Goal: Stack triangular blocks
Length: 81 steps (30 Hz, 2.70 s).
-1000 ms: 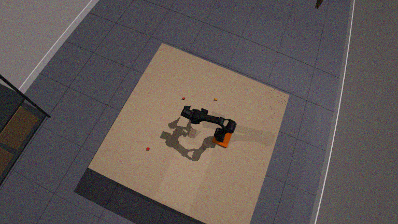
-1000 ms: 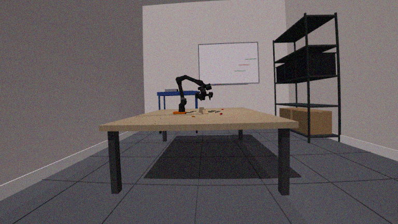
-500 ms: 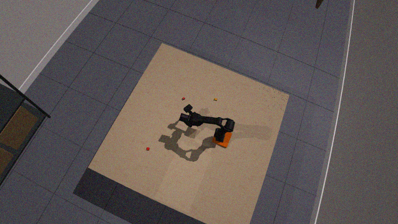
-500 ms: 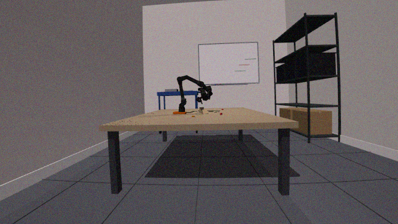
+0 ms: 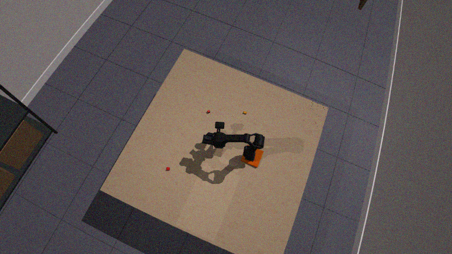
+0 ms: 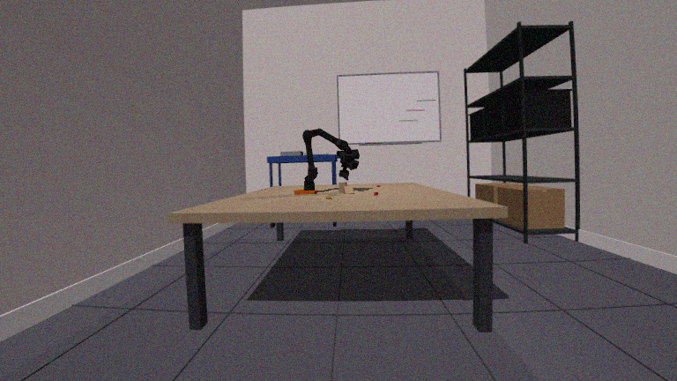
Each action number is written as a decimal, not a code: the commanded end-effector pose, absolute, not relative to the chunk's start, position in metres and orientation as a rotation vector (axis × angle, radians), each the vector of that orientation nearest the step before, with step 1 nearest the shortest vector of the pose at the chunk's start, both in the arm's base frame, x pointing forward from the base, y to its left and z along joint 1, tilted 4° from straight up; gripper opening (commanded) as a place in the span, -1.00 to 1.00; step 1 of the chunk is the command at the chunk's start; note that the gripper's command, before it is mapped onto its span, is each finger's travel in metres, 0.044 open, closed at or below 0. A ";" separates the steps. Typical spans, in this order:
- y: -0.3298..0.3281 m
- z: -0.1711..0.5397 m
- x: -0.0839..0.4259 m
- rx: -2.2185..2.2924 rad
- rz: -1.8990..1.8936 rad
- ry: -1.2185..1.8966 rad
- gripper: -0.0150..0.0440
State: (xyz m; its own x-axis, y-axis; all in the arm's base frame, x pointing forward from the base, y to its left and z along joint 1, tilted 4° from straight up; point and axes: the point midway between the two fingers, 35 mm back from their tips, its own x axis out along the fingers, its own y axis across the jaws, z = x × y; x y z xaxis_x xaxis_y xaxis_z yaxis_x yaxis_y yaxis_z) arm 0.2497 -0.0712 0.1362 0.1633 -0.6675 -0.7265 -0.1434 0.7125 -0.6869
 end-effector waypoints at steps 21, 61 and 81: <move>-0.013 0.109 0.232 0.634 -1.322 0.630 1.00; -0.077 0.037 0.247 0.658 -1.337 0.602 1.00; -0.076 0.040 0.248 0.664 -1.336 0.606 -0.29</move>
State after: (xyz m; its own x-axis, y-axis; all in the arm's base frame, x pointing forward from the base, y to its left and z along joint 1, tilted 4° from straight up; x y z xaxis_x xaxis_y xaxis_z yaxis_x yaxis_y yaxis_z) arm 0.2472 -0.0761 0.0370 0.1363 -0.6679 -0.7317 0.9904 0.1075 0.0864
